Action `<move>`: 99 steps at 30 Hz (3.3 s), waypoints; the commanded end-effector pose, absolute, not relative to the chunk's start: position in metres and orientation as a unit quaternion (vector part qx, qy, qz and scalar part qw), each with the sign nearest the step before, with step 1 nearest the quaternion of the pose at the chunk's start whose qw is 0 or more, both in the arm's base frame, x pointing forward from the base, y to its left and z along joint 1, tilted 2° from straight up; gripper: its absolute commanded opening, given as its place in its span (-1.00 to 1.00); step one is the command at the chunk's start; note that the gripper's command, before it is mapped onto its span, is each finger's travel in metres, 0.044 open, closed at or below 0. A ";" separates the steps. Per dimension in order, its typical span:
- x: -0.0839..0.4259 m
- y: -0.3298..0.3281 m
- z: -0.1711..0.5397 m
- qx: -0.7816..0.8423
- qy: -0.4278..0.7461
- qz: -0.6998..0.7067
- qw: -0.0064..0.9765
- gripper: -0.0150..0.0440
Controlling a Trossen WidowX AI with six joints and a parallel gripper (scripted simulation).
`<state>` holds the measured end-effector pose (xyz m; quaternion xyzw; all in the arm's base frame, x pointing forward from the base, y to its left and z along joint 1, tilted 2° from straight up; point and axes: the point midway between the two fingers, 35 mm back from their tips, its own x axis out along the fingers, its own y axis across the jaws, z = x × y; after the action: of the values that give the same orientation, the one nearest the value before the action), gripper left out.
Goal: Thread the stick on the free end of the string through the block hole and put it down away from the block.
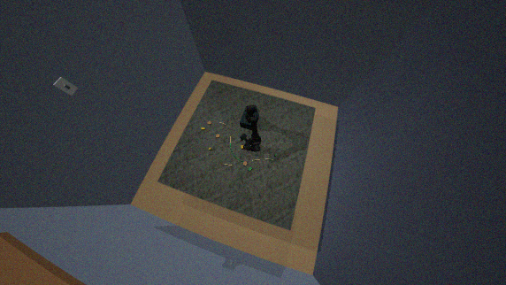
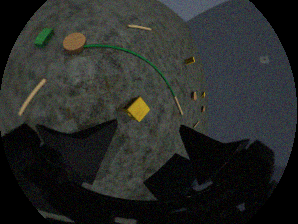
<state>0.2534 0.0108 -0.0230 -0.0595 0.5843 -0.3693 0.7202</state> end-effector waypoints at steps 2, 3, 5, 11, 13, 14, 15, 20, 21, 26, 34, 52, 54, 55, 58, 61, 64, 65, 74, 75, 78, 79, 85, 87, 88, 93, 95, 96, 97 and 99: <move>0.260 0.000 -0.024 -0.207 0.716 -0.066 0.664 1.00; 0.260 -0.001 -0.023 -0.216 0.718 -0.048 0.660 1.00; 0.261 -0.002 -0.023 -0.234 0.721 -0.010 0.653 1.00; 0.263 -0.006 -0.022 -0.281 0.715 0.103 0.632 1.00; 0.264 -0.007 -0.021 -0.299 0.708 0.140 0.624 1.00; 0.265 -0.007 -0.021 -0.308 0.704 0.159 0.620 1.00; 0.265 -0.008 -0.021 -0.317 0.699 0.177 0.616 1.00; 0.268 -0.011 -0.018 -0.357 0.667 0.266 0.597 1.00; 0.268 -0.012 -0.018 -0.367 0.659 0.283 0.592 1.00; 0.271 -0.014 -0.015 -0.414 0.613 0.364 0.566 1.00; 0.275 -0.018 -0.011 -0.490 0.522 0.472 0.514 1.00; 0.275 -0.019 -0.011 -0.492 0.520 0.474 0.513 1.00; 0.275 -0.019 -0.011 -0.492 0.520 0.474 0.513 1.00; 0.275 -0.019 -0.011 -0.492 0.520 0.474 0.513 1.00; 0.275 -0.019 -0.011 -0.492 0.520 0.474 0.513 1.00; 0.274 -0.019 -0.011 -0.492 0.520 0.474 0.513 1.00; 0.274 -0.019 -0.011 -0.492 0.520 0.474 0.513 0.82; 0.274 -0.019 -0.011 -0.492 0.520 0.474 0.513 0.73; 0.273 -0.019 -0.012 -0.491 0.523 0.473 0.512 0.32; 0.273 -0.019 -0.012 -0.491 0.523 0.473 0.512 0.32; 0.273 -0.019 -0.012 -0.491 0.523 0.473 0.512 0.32; 0.273 -0.019 -0.012 -0.491 0.523 0.473 0.512 0.32; 0.273 -0.019 -0.012 -0.491 0.523 0.473 0.512 -0.03; 0.273 -0.019 -0.012 -0.491 0.523 0.473 0.512 -0.21; 0.273 -0.019 -0.012 -0.491 0.523 0.473 0.512 -0.30; 0.273 -0.019 -0.012 -0.491 0.523 0.473 0.512 -0.49; 0.273 -0.019 -0.012 -0.491 0.523 0.473 0.512 -0.49; 0.273 -0.019 -0.012 -0.491 0.523 0.473 0.512 -0.49; 0.273 -0.019 -0.012 -0.491 0.523 0.473 0.512 -0.49; 0.273 -0.019 -0.012 -0.491 0.523 0.473 0.512 -0.49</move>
<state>0.2734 -0.0195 -0.0115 -0.4907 0.5226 0.4732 0.5121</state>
